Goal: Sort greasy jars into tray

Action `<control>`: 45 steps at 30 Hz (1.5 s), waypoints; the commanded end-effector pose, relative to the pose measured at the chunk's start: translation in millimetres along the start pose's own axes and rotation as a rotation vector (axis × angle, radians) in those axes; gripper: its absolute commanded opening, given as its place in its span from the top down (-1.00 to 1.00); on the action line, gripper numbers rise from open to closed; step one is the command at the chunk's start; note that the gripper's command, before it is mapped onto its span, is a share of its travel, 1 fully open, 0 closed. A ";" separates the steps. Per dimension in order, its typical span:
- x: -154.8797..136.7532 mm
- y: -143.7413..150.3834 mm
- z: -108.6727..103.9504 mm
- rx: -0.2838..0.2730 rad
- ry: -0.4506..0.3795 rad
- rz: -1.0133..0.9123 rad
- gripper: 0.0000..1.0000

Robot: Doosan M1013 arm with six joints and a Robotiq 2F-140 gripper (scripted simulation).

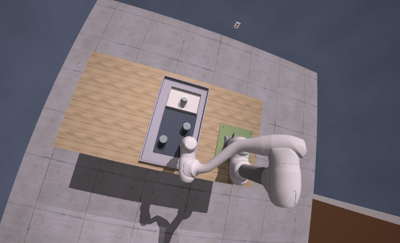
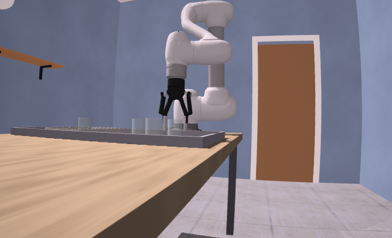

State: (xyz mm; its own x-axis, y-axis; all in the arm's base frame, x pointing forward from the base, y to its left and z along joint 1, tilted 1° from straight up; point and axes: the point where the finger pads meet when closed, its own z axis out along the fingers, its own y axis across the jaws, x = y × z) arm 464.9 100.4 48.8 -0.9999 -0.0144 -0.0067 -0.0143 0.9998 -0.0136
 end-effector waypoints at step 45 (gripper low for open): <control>4.2 -0.5 4.3 0.002 0.006 0.006 0.02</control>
State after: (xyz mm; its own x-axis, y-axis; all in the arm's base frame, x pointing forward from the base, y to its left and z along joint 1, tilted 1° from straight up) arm 464.9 100.4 48.7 -0.9999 -0.0144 -0.0065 -0.0143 0.9998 -0.0136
